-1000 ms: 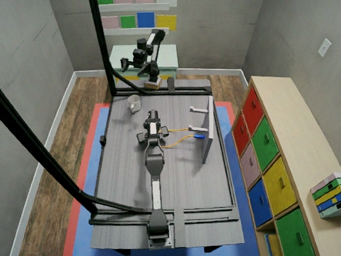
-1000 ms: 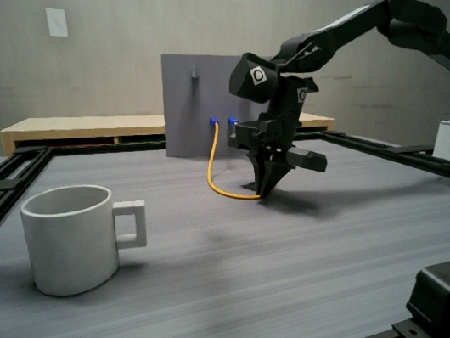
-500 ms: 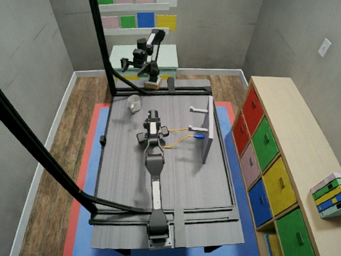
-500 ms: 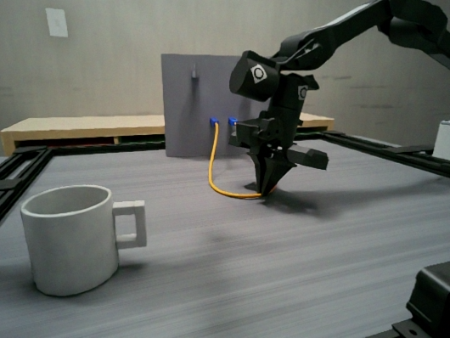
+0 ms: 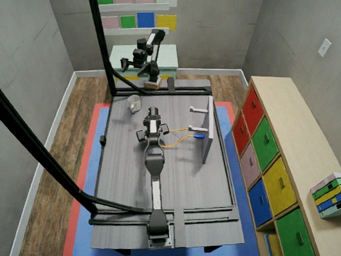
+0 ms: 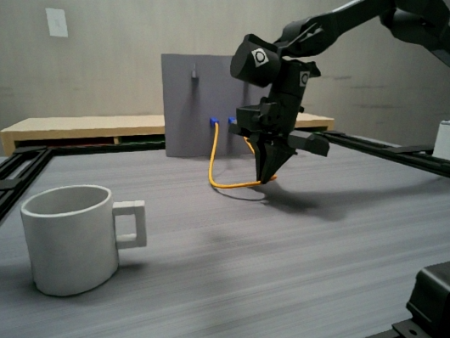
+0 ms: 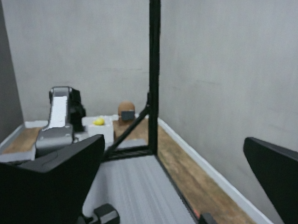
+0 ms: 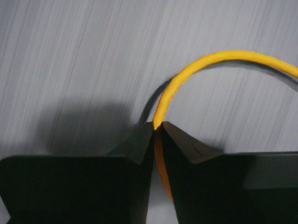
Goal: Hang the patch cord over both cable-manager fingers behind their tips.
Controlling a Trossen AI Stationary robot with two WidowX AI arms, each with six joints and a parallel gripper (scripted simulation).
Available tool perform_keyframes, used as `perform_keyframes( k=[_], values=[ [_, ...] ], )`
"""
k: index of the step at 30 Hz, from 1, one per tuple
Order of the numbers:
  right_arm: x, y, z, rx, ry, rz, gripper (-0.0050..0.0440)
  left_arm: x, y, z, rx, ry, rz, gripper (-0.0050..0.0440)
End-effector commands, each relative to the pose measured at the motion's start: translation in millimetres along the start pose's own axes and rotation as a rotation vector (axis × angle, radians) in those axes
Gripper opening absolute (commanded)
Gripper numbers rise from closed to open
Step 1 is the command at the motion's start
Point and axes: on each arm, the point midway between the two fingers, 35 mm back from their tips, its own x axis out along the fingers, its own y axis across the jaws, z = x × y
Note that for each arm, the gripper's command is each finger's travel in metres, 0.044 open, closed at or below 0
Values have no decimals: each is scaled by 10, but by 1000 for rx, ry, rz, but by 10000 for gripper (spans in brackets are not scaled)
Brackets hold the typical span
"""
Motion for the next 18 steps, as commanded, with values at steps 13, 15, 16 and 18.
perform_keyframes(
  k=[13, 15, 16, 18],
  values=[
    [-619, -45, 299, -3, -95, -21, 20, -15, 0, 75, -1, -20, 1, 440],
    [-660, -44, 308, -3, -98, -22, 20, -15, 0, 75, -1, -20, 1, 440],
    [-680, -44, 313, -3, -99, -22, 20, -15, 0, 75, -1, -20, 1, 440],
    [-720, -43, 321, -2, -102, -22, 20, -15, 0, 75, -1, -20, 1, 440]
  ],
)
